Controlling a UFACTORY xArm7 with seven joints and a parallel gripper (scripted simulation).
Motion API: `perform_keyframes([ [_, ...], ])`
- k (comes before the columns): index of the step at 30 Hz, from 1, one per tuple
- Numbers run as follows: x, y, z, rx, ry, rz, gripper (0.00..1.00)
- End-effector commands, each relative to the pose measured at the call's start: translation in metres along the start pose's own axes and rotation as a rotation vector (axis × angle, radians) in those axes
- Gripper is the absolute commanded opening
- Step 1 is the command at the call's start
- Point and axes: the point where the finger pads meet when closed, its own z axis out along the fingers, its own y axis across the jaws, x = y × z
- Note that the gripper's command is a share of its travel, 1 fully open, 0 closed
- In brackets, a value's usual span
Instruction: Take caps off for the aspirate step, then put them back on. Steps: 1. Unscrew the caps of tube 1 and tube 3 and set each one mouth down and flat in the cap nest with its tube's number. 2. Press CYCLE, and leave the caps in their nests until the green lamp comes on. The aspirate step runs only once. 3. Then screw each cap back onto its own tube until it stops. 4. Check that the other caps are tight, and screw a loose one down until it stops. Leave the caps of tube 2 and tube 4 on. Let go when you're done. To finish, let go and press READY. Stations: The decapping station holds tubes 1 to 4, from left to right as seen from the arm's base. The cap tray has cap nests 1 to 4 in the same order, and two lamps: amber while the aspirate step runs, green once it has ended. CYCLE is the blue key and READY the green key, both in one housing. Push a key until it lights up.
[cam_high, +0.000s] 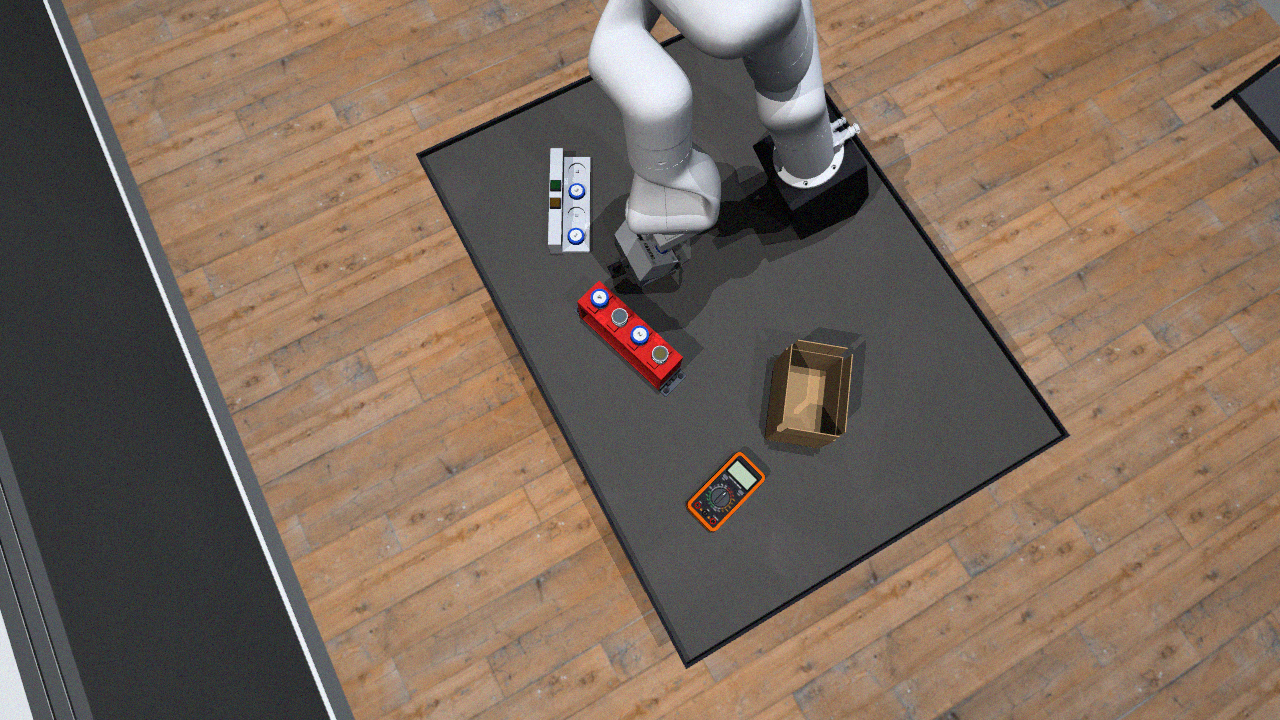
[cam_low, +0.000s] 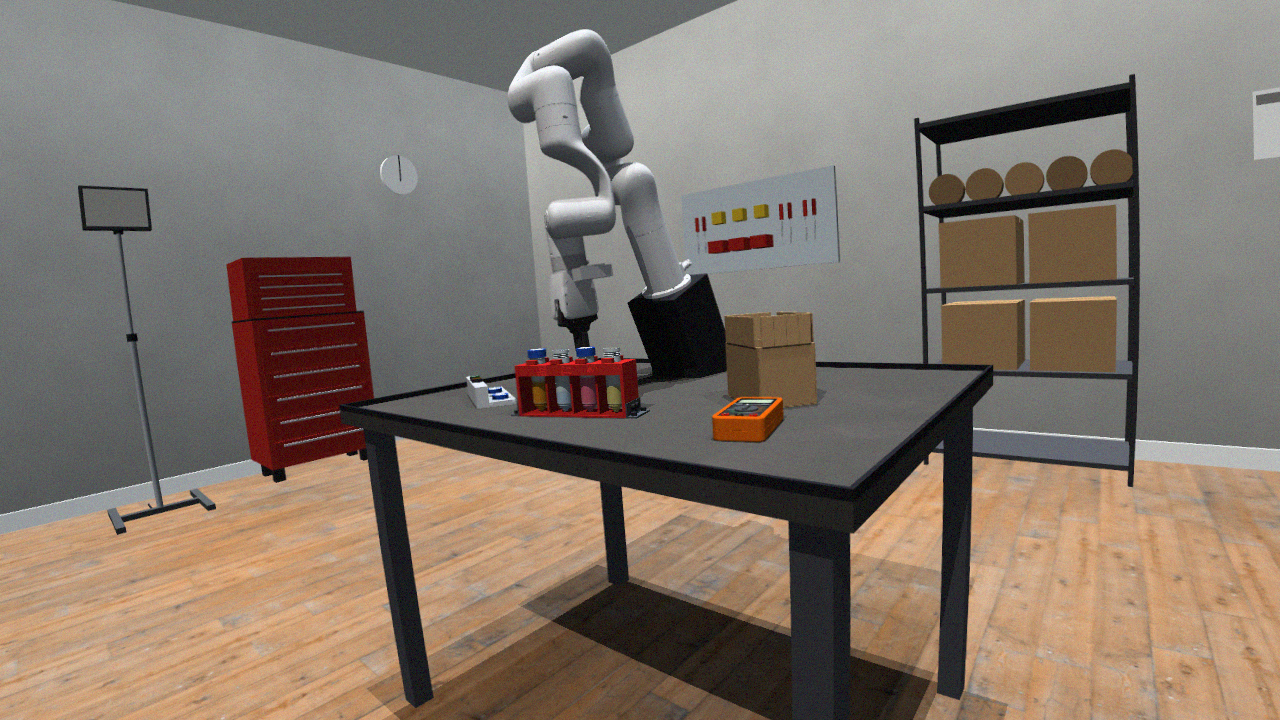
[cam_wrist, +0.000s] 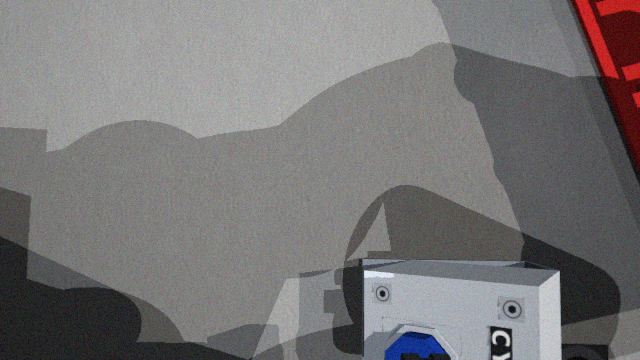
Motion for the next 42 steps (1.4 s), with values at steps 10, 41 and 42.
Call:
perform_keyframes([
  [10,-0.001,0.001,0.019,-0.067,-0.045,-0.003,0.0],
  [41,-0.001,0.001,0.022,-0.067,-0.044,-0.003,0.0],
  [42,-0.001,0.001,0.022,-0.067,-0.044,-0.003,0.0],
])
